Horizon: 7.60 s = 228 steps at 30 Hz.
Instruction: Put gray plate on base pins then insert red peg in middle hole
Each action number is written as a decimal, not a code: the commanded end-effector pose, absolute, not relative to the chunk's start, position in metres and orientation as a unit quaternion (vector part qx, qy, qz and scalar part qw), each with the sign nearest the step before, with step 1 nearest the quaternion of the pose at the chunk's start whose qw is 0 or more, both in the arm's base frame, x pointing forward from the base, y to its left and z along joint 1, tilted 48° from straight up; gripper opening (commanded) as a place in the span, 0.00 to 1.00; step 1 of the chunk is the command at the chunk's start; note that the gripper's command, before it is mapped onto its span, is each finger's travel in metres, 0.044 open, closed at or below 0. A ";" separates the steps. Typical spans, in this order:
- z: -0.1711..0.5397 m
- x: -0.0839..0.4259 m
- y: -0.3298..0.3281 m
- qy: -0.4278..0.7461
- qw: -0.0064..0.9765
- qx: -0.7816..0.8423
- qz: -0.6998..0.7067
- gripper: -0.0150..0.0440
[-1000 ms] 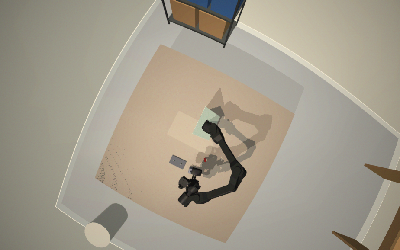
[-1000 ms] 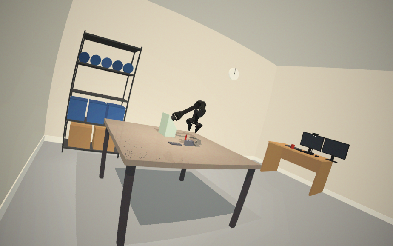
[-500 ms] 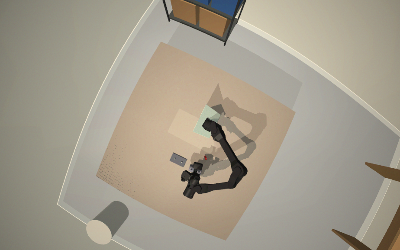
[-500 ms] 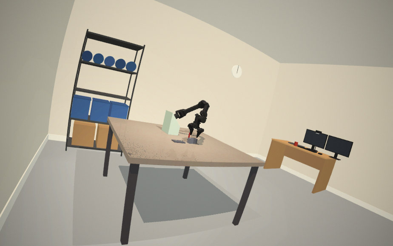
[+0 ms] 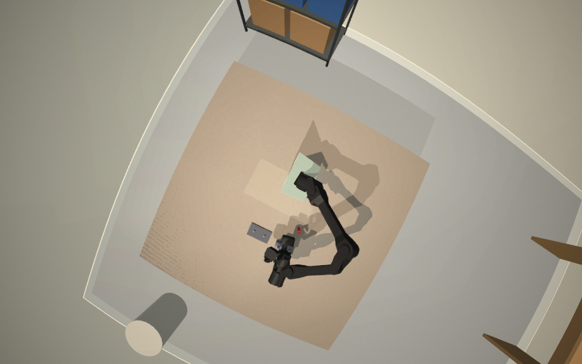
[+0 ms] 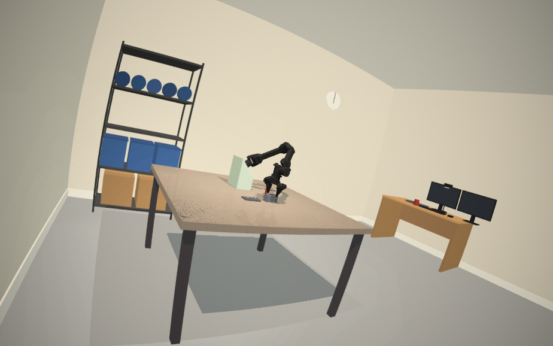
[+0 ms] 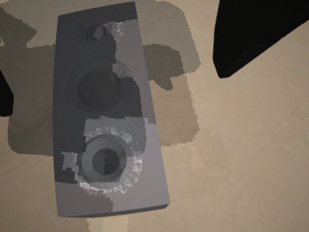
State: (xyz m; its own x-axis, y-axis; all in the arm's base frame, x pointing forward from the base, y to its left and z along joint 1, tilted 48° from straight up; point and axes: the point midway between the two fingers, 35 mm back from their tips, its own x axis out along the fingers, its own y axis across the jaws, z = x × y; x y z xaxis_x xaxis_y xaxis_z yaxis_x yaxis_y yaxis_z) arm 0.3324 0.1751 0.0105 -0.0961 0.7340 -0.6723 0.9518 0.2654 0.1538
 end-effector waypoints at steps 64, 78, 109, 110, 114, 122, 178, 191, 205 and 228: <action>0.021 0.335 0.163 0.722 0.331 0.583 -0.171 0.25; 0.052 0.336 0.132 0.722 0.331 0.583 -0.171 0.25; 0.024 0.346 0.096 0.718 0.316 0.591 -0.187 0.25; 0.021 0.347 0.095 0.718 0.315 0.592 -0.189 0.25; 0.009 0.349 0.091 0.716 0.312 0.594 -0.192 0.25; -0.016 0.351 0.085 0.714 0.306 0.598 -0.200 0.25; -0.094 0.346 0.065 0.707 0.285 0.607 -0.225 0.25; -0.106 0.344 0.076 0.707 0.284 0.608 -0.225 0.25; -0.118 0.342 0.089 0.707 0.284 0.608 -0.225 0.25; -0.121 0.343 0.094 0.707 0.287 0.607 -0.222 0.61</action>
State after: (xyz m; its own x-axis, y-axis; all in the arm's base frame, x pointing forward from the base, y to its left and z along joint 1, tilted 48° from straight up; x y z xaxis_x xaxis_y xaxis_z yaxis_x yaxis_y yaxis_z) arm 0.3425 0.0941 -0.1219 -0.0997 0.7306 -0.6755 0.9857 0.1653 0.0332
